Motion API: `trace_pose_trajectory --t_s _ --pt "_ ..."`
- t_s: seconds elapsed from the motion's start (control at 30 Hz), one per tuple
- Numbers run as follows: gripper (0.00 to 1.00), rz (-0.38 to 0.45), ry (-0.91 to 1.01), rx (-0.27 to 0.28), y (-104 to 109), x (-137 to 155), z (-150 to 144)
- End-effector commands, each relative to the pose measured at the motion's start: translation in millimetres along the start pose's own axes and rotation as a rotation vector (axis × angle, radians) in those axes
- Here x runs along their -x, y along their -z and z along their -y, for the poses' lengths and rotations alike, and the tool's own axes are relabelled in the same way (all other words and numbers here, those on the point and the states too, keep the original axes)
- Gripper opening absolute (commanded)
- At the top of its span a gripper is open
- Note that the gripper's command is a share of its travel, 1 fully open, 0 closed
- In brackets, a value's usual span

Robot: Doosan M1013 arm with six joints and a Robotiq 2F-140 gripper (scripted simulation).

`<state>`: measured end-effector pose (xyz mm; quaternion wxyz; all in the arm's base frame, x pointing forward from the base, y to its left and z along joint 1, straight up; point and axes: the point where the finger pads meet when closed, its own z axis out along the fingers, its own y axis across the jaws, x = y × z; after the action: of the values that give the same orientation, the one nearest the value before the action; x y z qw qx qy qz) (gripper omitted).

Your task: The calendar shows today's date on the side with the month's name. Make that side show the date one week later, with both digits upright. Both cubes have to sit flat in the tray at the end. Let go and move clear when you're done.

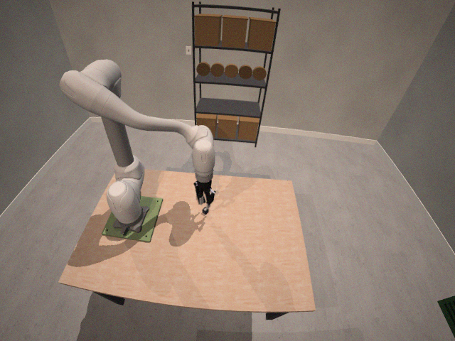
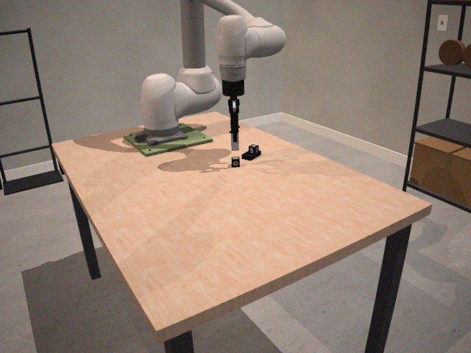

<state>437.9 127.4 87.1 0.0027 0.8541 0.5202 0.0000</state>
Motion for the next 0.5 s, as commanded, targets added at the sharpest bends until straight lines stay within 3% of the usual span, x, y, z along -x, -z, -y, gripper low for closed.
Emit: trace_pose_trajectory --t_s 0.0,0.47 --pt "0.35 0.0 0.0 0.0 -4.1 0.0 0.0" --pt "0.35 0.0 0.0 0.0 -21.5 0.0 -0.1"
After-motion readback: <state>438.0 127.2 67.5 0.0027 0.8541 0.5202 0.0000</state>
